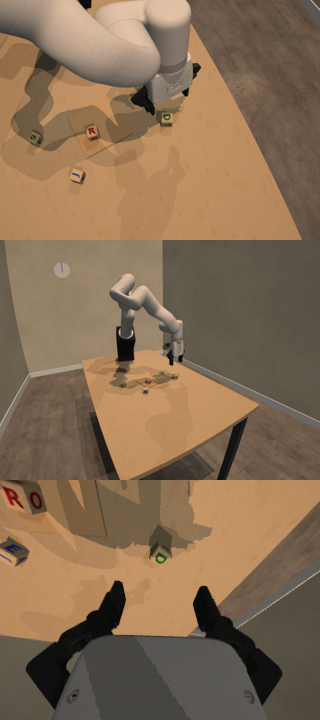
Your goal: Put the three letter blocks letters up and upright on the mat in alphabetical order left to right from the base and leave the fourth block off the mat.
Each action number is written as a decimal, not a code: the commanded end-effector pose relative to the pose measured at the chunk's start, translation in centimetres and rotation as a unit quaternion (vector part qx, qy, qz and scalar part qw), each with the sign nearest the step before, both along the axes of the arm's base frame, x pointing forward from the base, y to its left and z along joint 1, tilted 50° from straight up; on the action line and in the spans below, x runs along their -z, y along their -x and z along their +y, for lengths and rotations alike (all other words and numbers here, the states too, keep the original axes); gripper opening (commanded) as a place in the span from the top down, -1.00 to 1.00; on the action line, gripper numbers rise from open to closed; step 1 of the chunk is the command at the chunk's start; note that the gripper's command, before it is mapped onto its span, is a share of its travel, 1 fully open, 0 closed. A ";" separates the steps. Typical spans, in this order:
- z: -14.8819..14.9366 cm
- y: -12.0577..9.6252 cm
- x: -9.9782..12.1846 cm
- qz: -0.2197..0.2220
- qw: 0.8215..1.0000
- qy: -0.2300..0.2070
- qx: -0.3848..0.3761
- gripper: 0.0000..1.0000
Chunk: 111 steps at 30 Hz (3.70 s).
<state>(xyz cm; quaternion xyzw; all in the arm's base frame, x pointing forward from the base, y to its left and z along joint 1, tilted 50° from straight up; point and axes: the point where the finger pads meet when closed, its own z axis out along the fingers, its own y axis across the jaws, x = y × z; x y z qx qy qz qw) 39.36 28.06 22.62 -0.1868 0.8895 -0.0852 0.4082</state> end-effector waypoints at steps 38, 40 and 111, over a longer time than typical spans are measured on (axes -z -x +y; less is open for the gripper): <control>0.0 -1.3 1.1 -0.004 0.960 -0.215 0.181 -0.37; 0.0 -1.3 1.1 -0.004 0.960 -0.215 0.181 -0.37; 0.0 -5.0 4.3 -0.004 0.960 -0.215 0.181 -0.37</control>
